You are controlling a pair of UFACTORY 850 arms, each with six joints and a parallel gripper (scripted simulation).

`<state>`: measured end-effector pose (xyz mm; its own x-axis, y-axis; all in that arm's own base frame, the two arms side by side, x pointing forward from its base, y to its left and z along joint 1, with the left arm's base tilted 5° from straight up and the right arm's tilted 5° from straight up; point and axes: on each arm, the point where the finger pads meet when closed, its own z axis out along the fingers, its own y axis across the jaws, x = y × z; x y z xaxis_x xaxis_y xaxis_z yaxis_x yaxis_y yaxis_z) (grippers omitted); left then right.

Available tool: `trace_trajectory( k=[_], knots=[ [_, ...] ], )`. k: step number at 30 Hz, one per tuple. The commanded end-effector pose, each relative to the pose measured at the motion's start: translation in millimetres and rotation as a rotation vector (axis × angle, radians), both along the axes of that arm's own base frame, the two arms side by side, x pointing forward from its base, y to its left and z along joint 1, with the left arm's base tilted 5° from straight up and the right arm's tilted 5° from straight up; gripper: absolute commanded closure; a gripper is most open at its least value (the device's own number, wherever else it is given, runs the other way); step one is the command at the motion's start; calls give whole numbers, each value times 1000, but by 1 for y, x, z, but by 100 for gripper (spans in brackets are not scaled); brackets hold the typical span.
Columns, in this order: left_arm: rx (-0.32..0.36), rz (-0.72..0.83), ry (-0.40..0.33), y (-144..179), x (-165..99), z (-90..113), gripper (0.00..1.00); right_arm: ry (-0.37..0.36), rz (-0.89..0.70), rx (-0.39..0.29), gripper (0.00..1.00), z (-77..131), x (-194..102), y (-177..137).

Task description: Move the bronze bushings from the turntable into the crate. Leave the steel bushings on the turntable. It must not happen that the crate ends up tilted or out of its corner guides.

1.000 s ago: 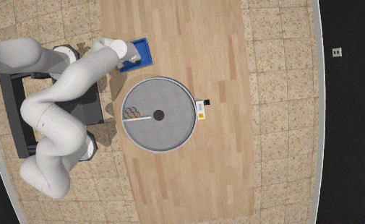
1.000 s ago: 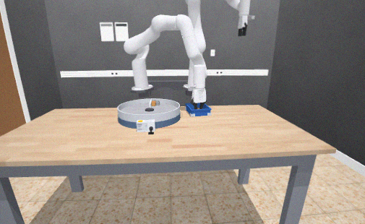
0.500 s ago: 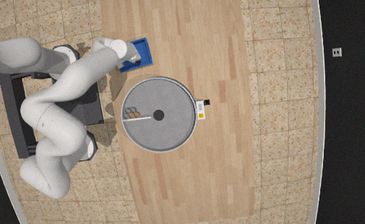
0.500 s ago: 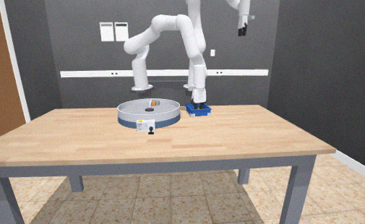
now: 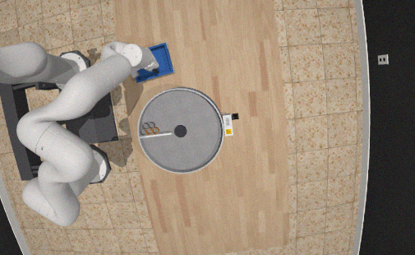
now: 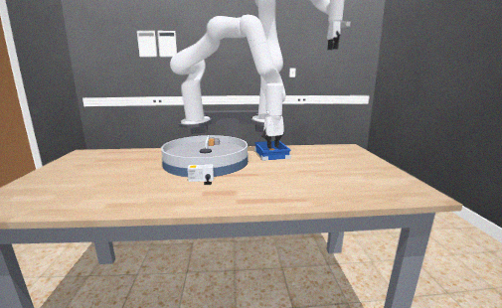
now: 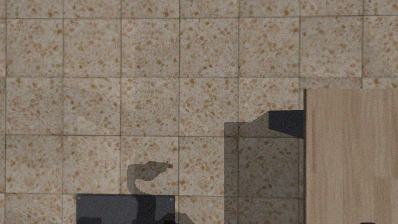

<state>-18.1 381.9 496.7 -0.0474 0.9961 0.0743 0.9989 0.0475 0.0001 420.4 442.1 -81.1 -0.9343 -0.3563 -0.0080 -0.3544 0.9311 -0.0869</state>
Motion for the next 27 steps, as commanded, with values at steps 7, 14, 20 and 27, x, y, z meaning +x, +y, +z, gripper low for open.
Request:
trace_trajectory(
  k=[7,14,20,27],
  knots=[
    [2,0,0,0,0,1,0,-2,0,2,58,46,-1,5],
    [2,0,0,0,0,1,0,-2,0,3,58,65,-2,6],
    [2,0,0,0,0,1,0,-2,0,3,58,75,-2,7],
    [2,0,0,0,0,1,0,-2,0,3,58,76,-2,7]
  ],
)
